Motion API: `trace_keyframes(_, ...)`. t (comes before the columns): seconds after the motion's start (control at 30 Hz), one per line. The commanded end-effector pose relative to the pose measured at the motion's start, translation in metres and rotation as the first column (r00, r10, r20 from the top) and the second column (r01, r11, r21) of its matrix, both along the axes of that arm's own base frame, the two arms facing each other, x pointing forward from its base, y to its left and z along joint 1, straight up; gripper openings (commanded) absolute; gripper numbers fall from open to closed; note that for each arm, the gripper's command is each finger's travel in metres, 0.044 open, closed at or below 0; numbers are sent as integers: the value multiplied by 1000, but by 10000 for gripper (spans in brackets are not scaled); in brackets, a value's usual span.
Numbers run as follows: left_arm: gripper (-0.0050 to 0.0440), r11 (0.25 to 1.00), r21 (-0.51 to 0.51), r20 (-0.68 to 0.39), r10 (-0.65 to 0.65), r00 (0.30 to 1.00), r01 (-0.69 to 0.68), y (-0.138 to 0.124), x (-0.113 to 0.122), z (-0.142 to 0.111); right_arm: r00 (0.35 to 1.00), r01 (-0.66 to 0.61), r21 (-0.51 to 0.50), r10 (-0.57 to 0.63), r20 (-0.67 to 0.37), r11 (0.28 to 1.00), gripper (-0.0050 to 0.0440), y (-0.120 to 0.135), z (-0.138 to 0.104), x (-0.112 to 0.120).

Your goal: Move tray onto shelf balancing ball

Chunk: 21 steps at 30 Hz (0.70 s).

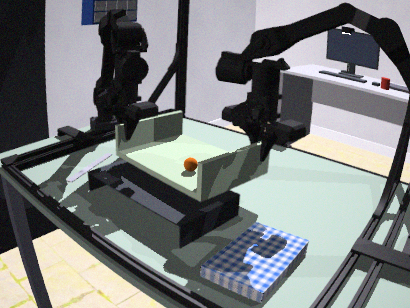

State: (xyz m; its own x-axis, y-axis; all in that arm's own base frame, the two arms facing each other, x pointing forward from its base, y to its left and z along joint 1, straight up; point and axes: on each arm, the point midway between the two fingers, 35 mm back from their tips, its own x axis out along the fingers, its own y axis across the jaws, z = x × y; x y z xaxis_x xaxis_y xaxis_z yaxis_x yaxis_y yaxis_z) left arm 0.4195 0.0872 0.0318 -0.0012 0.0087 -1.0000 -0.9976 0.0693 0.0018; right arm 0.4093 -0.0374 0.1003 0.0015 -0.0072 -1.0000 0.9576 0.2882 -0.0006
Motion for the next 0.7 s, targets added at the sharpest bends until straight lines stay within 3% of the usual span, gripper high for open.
trace_keyframes(0.0, 20, 1000, 8, 2, 2, 1000, -2, 3, 1, 2, 1000, -2, -9, 2, 4, 1000, 20, -3, 3, 1)
trace_keyframes(0.3, 20, 1000, -28, -1, 2, 1000, -2, 6, 1, 4, 1000, -2, 26, 2, -7, 1000, 20, -6, 0, 2)
trace_keyframes(0.5, 20, 1000, 27, 4, 2, 1000, -2, 8, 1, 0, 1000, -2, -27, 2, 9, 1000, 20, -8, 5, 2)
trace_keyframes(0.67, 20, 1000, 3, 1, 2, 1000, -2, 9, 1, 2, 1000, -2, -3, 2, 3, 1000, 20, -9, 3, 2)
